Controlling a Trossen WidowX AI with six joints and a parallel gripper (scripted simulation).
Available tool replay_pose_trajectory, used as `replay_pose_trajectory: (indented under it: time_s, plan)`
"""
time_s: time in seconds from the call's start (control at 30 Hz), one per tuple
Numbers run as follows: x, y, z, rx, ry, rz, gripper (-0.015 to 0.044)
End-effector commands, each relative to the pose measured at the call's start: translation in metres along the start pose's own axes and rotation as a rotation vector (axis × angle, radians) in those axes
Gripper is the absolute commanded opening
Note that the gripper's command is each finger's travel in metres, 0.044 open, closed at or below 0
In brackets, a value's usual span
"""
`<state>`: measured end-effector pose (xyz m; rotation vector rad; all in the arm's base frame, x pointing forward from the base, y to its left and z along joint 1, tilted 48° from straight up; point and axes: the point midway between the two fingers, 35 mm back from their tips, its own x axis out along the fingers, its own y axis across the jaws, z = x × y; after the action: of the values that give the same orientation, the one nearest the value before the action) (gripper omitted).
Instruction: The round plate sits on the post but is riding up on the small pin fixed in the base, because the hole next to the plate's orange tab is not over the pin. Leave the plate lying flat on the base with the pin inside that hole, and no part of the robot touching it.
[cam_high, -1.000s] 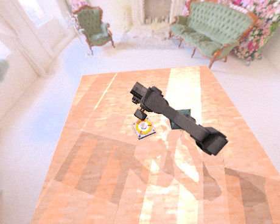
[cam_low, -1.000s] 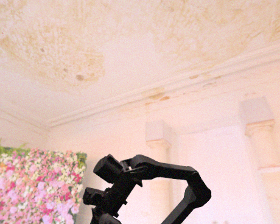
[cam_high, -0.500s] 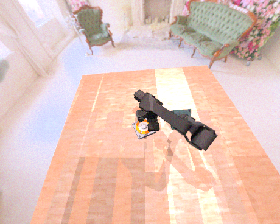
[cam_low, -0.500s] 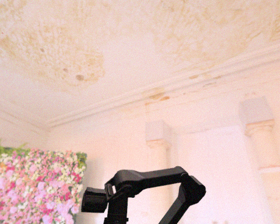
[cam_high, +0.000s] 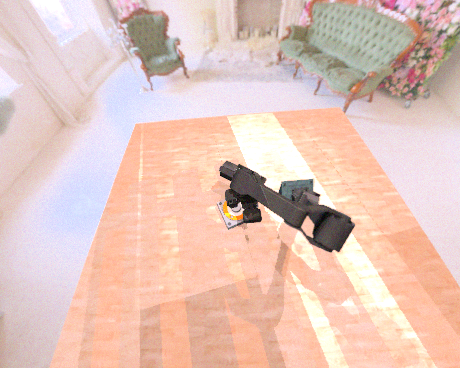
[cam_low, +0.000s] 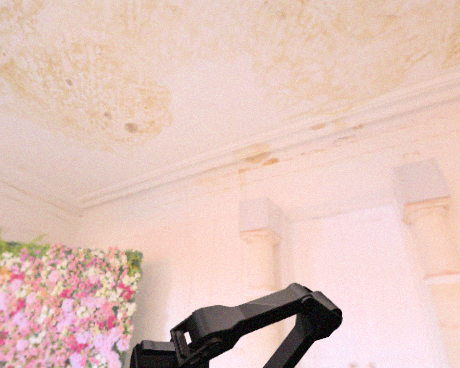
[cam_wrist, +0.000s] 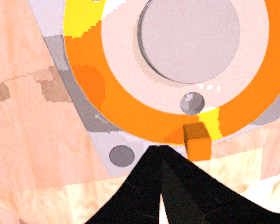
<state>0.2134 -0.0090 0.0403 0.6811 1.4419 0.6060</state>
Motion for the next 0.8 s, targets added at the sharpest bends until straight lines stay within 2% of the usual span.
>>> replay_pose_trajectory:
  time_s: [0.0,0.77]
  plan:
    - [0.002,-0.001,0.000,0.003,-0.005,0.002,0.0000]
    - [0.004,-0.030,0.001,0.002,-0.005,0.001,0.0000]
